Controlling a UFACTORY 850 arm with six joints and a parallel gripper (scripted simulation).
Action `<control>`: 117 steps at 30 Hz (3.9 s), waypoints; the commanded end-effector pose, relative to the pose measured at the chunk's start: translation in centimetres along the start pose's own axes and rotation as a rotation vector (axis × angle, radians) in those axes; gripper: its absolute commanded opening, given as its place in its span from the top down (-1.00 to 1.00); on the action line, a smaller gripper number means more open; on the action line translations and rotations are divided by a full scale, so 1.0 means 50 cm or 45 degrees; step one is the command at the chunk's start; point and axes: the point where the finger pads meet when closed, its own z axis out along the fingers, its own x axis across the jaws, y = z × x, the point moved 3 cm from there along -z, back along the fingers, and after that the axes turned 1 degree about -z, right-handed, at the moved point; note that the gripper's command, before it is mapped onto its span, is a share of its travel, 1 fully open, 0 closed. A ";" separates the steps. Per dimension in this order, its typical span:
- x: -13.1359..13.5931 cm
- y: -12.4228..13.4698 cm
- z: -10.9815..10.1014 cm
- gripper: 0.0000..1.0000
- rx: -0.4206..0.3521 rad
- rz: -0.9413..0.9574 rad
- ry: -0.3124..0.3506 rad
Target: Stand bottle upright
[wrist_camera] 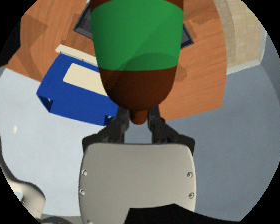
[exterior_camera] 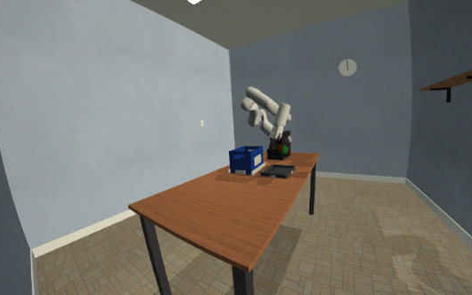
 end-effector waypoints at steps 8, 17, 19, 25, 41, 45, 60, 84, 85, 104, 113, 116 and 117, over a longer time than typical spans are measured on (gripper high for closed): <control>0.001 -0.002 -0.002 1.00 -0.078 0.002 -0.002; 0.001 -0.005 -0.003 1.00 -0.138 0.003 -0.001; 0.001 -0.006 -0.004 1.00 -0.152 0.003 -0.001; 0.002 -0.007 -0.005 1.00 -0.179 0.004 0.001; 0.002 -0.008 -0.005 1.00 -0.186 0.004 0.001; 0.002 -0.008 -0.005 1.00 -0.186 0.004 0.001; 0.001 -0.010 -0.004 1.00 -0.232 0.003 -0.003; 0.002 -0.019 -0.005 1.00 -0.391 0.004 -0.004; 0.002 -0.020 -0.005 1.00 -0.395 0.004 -0.004; 0.002 -0.020 -0.005 1.00 -0.408 0.004 -0.003; 0.002 -0.021 -0.005 1.00 -0.417 0.004 -0.004; 0.002 -0.021 -0.004 1.00 -0.429 0.004 -0.005; 0.002 -0.021 -0.004 1.00 -0.429 0.004 -0.005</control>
